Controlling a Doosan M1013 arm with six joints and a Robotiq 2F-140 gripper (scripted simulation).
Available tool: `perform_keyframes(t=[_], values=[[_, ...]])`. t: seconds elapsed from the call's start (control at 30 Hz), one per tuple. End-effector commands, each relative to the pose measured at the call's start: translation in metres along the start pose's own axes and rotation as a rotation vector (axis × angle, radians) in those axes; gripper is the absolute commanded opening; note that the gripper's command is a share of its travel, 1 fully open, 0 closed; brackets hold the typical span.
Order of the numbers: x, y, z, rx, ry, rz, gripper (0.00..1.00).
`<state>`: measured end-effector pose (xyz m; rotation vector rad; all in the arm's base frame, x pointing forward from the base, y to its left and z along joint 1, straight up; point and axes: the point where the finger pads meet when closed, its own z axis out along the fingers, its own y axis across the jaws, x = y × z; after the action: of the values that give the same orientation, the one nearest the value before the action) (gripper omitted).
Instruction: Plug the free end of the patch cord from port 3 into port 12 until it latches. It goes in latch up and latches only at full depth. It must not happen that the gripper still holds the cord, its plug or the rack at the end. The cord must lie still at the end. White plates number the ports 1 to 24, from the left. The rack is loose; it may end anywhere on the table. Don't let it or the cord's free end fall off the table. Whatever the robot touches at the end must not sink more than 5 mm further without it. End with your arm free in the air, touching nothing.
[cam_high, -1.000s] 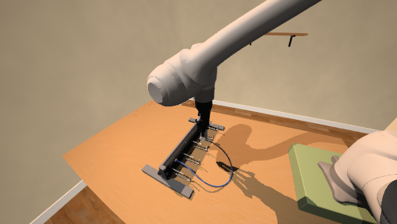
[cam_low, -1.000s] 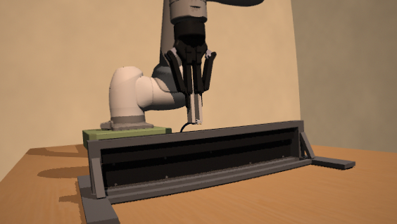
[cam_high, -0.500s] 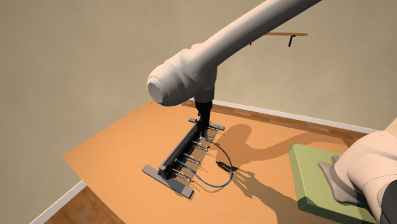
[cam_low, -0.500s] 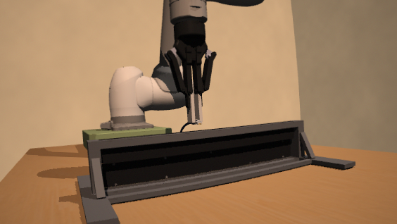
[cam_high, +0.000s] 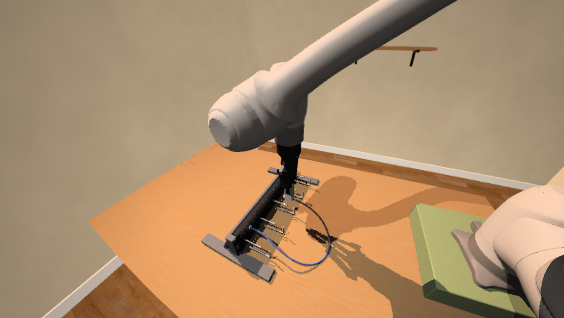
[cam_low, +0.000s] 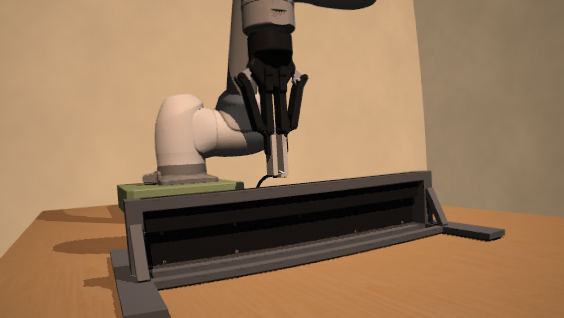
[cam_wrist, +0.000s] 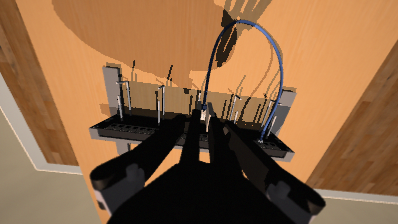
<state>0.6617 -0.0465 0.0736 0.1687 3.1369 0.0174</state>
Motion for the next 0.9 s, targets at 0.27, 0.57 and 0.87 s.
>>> perform_keyframes(t=[0.27,0.57,0.87], values=[[-0.012,0.001,0.01,-0.001,0.003,-0.006,0.0],[-0.022,0.001,0.021,-0.001,0.003,-0.006,0.0],[-0.029,0.001,0.028,-0.001,0.003,-0.006,0.0]])
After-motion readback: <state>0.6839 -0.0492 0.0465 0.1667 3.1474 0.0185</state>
